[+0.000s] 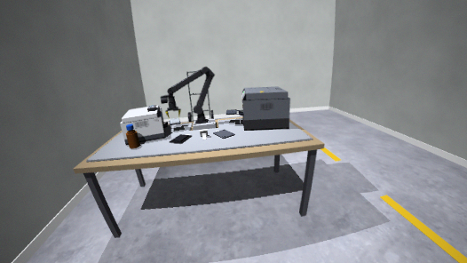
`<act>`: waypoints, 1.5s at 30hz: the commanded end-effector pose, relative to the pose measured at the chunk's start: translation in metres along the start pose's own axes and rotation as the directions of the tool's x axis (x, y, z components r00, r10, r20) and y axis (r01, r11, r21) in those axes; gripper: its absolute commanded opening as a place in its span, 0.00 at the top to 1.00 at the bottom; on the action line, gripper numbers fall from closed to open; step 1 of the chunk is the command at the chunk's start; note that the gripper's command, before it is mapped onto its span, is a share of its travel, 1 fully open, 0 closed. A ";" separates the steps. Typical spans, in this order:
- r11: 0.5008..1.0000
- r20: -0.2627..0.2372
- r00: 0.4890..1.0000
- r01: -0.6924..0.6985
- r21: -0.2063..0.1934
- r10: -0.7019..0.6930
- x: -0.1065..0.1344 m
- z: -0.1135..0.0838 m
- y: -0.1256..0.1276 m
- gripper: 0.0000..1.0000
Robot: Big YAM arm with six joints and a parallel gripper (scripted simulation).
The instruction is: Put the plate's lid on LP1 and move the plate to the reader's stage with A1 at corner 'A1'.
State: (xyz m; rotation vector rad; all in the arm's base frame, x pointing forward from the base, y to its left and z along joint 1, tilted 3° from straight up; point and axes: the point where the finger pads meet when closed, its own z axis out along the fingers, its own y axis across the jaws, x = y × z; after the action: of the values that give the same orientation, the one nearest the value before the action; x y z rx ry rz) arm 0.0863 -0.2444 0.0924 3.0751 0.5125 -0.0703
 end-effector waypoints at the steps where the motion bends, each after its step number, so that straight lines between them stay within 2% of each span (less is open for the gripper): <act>1: 1.000 0.002 1.000 0.006 0.013 -0.006 -0.003 0.010 0.000 0.00; 11: 1.000 0.002 1.000 0.006 0.007 -0.006 -0.003 0.020 0.001 0.00; 21: 1.000 0.001 1.000 0.003 -0.029 -0.003 -0.004 -0.002 0.010 0.00; 45: 0.999 0.000 1.000 0.001 -0.051 -0.001 -0.003 -0.010 0.018 0.00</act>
State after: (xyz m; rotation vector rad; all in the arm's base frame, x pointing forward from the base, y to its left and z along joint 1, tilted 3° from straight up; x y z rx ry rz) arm 0.0850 -0.2434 0.0804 3.0774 0.5128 -0.0712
